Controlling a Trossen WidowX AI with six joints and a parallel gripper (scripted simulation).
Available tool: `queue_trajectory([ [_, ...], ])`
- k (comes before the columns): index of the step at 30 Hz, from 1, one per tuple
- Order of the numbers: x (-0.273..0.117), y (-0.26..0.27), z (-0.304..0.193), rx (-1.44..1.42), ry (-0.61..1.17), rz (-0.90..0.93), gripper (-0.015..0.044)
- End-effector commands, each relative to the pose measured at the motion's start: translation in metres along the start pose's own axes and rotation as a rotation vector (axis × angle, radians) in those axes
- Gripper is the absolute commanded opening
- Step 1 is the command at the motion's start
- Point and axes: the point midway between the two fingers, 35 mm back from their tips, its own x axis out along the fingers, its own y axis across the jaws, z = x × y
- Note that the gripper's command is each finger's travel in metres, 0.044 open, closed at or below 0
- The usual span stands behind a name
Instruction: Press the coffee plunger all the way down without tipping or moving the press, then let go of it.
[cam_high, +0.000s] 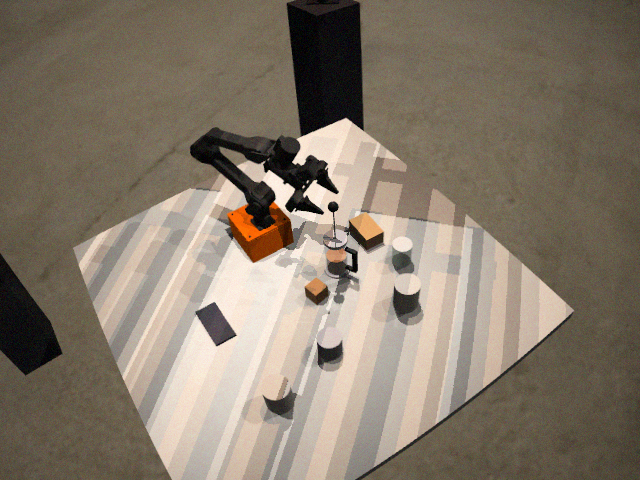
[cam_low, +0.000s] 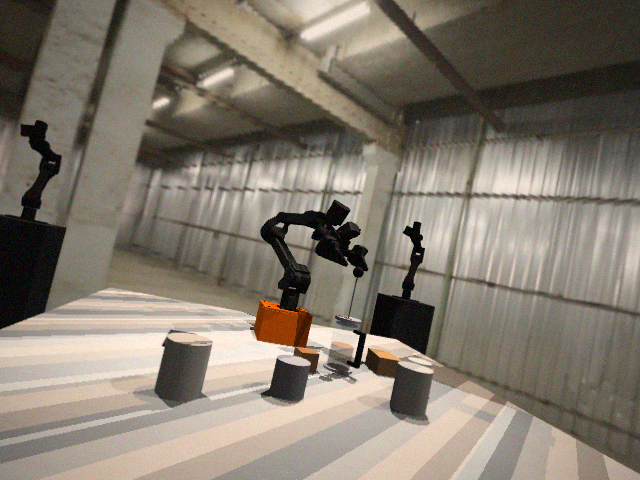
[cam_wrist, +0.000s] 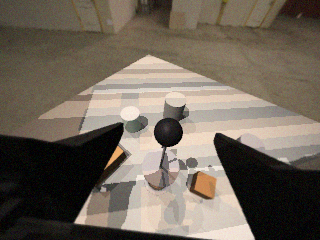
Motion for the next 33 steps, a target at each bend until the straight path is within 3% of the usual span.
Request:
queue_trajectory([
  [1,0.0081,-0.0005,-0.0012,0.004,0.001,-0.004,0.044],
  [8,0.0164,-0.0003,-0.0019,0.004,0.0,-0.004,0.044],
  [20,0.0164,-0.0003,-0.0019,0.004,0.0,-0.004,0.0127],
  [33,0.0176,-0.0003,-0.003,0.004,0.0,-0.004,0.0127],
])
